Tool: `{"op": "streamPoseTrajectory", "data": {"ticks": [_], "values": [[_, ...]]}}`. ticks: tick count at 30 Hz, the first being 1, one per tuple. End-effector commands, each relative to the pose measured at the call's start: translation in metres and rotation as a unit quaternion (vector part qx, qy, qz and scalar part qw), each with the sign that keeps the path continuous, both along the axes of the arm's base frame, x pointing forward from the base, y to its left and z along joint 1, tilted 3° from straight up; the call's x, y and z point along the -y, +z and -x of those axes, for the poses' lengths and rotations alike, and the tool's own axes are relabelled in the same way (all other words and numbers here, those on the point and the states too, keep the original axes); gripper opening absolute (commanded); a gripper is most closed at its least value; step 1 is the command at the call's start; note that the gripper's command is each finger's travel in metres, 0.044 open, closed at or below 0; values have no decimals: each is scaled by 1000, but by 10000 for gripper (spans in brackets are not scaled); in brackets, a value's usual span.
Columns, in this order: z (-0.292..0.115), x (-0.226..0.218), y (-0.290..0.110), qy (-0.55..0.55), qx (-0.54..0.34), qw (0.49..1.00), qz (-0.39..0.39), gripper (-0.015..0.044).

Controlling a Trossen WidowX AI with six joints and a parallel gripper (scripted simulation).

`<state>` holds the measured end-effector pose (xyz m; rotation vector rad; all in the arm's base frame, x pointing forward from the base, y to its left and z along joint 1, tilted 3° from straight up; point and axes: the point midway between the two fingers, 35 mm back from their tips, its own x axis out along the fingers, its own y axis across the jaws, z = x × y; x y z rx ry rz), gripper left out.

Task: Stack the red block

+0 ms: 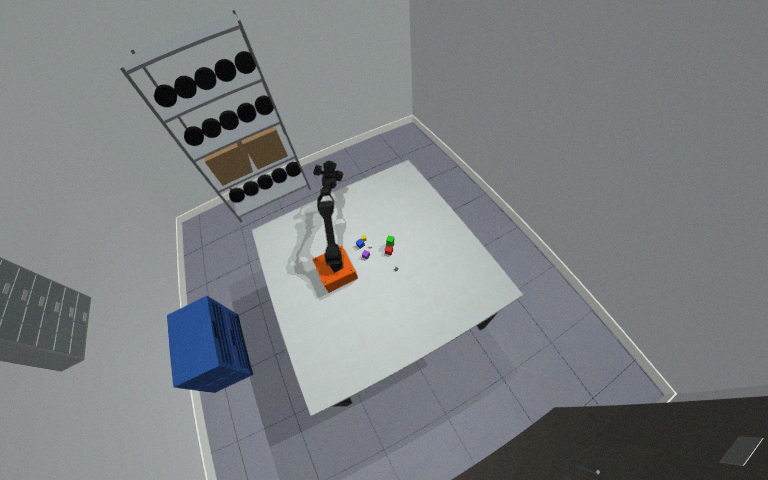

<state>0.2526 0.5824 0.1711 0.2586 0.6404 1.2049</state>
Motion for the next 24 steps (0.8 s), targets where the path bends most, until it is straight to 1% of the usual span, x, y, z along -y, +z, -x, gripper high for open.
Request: {"op": "streamPoseTrajectory", "data": {"ticks": [1, 6, 12, 18, 24], "values": [[-54, 46, -16, -44, 28, 997, 61, 440], [-106, 109, -32, -85, 52, 986, 133, 440], [-151, 188, -49, -121, 67, 966, 219, 440], [-178, 272, -66, -144, 67, 939, 304, 440], [-187, 360, -80, -154, 49, 909, 385, 440]]}}
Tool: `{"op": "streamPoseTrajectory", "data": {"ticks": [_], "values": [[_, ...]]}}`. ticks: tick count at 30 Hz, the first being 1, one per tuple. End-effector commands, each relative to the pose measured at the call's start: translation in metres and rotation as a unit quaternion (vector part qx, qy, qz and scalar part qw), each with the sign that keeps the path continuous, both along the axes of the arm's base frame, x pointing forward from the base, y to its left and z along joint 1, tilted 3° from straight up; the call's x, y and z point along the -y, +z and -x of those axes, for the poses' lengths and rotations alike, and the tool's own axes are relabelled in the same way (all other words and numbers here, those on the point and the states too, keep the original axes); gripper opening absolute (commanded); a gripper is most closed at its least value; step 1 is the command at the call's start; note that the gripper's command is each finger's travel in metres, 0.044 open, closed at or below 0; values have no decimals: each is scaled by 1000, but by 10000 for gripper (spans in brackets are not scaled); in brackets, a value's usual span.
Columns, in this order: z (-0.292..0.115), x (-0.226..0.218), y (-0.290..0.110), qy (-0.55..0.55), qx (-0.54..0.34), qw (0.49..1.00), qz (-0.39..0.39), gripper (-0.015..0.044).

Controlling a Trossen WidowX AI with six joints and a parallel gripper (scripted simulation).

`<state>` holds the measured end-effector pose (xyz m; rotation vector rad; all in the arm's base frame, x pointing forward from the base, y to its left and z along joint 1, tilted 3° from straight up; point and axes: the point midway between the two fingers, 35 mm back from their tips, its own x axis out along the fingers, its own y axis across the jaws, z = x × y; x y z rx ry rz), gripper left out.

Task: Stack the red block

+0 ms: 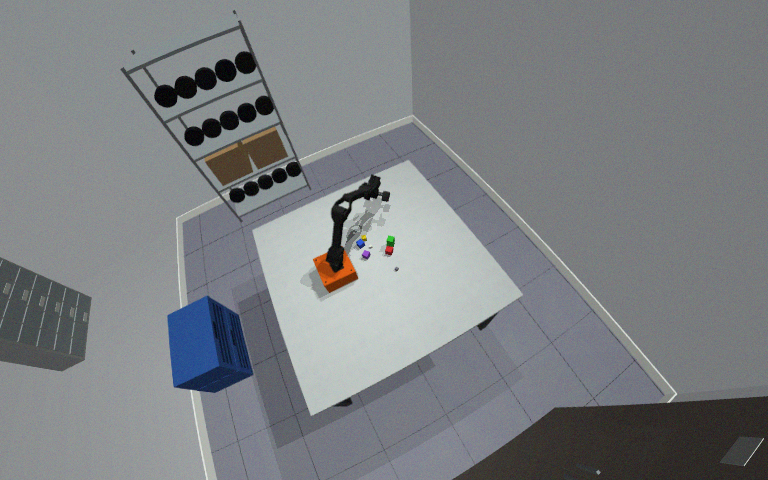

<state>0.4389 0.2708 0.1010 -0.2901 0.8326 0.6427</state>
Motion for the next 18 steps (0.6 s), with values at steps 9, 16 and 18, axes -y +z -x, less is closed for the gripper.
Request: {"op": "streamPoseTrajectory", "data": {"ticks": [9, 16, 18], "values": [[26, 174, -28, -32, -89, 983, 155, 440], [70, 253, -36, -32, -159, 965, 208, 440], [84, 272, -37, -30, -178, 959, 218, 440]]}}
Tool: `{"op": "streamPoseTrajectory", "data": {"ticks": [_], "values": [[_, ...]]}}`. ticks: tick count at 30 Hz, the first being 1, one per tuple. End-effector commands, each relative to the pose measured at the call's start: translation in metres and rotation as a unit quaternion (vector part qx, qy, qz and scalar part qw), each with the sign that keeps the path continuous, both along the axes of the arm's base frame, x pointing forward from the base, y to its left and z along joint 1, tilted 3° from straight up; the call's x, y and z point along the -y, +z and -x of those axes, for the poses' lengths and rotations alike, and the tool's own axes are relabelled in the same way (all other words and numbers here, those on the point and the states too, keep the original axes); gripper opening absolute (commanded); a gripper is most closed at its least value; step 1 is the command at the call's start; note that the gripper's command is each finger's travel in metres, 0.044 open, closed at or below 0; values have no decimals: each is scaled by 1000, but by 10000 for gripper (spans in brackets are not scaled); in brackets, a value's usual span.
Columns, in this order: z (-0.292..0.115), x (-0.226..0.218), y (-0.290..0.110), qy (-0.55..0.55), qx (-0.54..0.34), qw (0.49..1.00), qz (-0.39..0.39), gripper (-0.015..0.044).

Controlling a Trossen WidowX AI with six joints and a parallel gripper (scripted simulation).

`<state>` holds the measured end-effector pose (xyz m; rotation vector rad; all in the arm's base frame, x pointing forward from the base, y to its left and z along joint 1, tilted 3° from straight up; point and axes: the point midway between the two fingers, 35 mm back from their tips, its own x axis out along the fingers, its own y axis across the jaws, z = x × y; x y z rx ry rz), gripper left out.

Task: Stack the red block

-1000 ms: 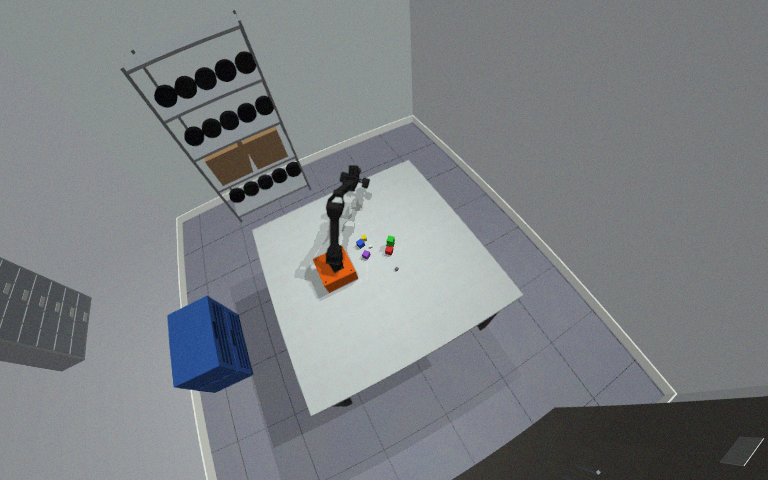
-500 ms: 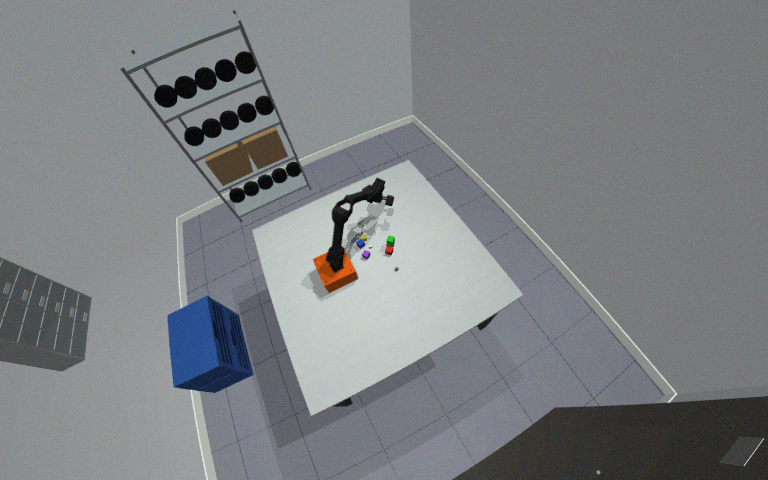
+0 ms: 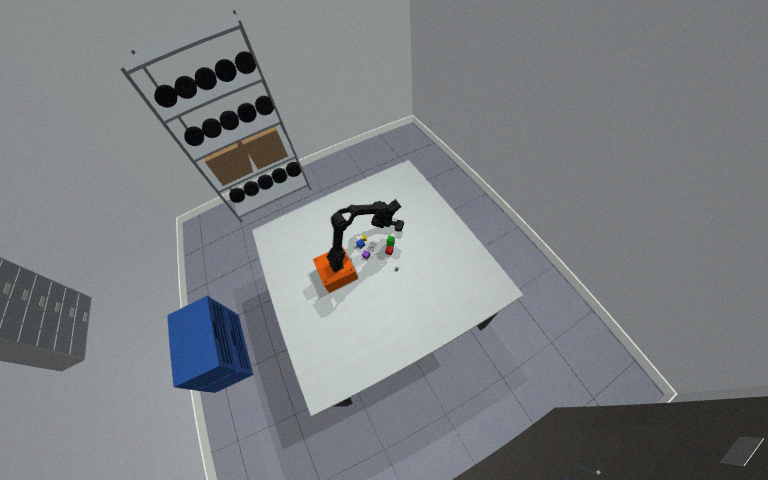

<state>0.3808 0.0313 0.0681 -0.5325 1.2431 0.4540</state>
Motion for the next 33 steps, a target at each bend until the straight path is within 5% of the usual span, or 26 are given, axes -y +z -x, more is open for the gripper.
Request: {"op": "streamPoseTrajectory", "data": {"ticks": [1, 7, 33], "values": [[33, 41, -5, 1, -49, 998, 25, 440], [66, 77, -7, 1, -98, 994, 38, 440], [59, 79, -65, 1, -98, 994, 38, 440]]}}
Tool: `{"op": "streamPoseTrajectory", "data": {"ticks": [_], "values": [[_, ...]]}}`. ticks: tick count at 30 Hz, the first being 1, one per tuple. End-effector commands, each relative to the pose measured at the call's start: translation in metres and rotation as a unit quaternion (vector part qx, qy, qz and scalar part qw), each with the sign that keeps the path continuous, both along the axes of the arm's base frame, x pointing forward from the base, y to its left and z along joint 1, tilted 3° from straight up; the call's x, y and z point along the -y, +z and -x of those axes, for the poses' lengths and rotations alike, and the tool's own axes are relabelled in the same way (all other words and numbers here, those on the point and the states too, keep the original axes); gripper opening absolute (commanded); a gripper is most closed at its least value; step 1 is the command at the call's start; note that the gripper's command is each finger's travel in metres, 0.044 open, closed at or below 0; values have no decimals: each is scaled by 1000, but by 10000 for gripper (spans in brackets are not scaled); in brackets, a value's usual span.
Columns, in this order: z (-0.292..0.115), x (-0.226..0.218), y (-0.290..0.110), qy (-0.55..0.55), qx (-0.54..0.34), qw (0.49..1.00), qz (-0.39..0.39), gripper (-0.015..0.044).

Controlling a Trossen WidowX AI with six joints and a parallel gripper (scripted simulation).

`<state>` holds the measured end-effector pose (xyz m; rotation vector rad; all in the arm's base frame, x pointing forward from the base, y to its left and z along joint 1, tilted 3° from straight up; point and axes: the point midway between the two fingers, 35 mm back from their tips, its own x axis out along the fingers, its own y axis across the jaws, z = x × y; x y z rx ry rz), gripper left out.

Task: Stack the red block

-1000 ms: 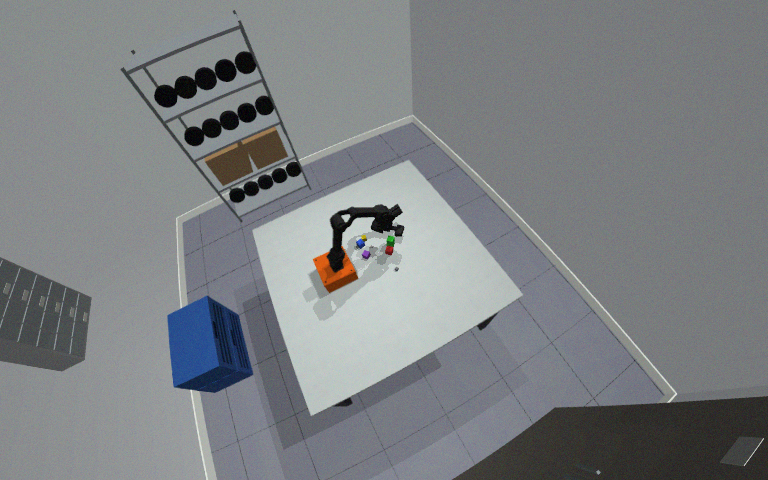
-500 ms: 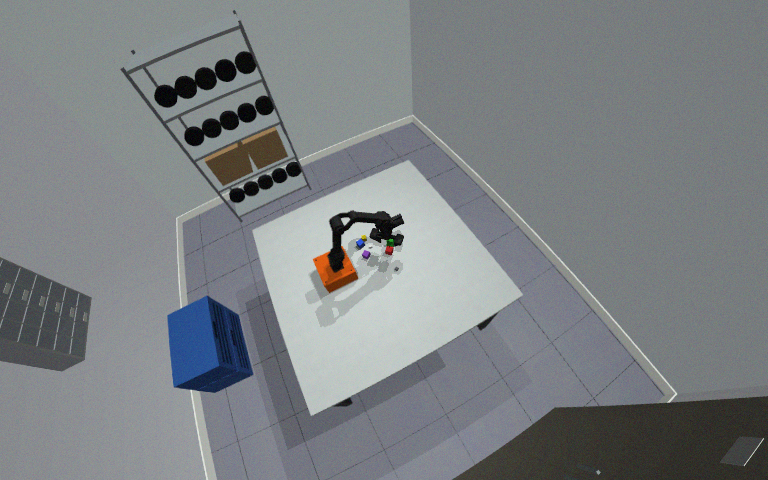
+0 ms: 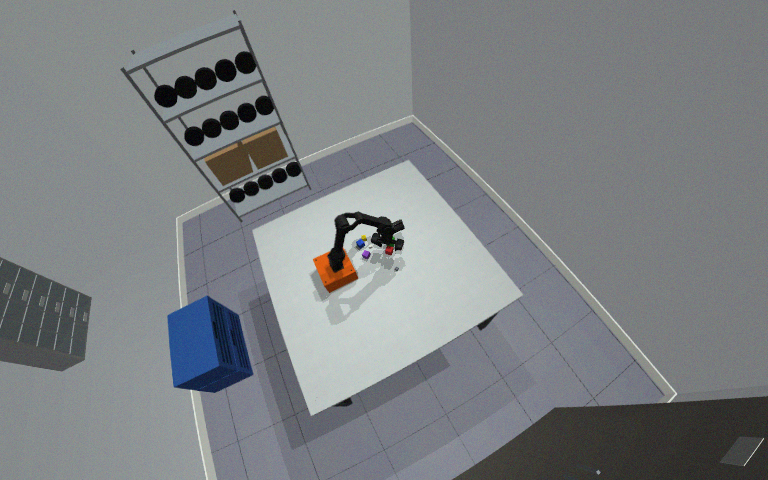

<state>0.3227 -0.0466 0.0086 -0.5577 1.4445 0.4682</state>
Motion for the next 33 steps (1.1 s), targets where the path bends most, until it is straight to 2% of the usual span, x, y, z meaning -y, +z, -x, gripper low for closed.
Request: {"op": "streamPoseTrajectory", "data": {"ticks": [1, 25, 33], "values": [[1, 1, -8, 2, -4, 1000, 3, 440], [-1, 2, -46, 2, -4, 1000, 3, 440], [-1, 2, -47, 2, -4, 1000, 3, 440]]}}
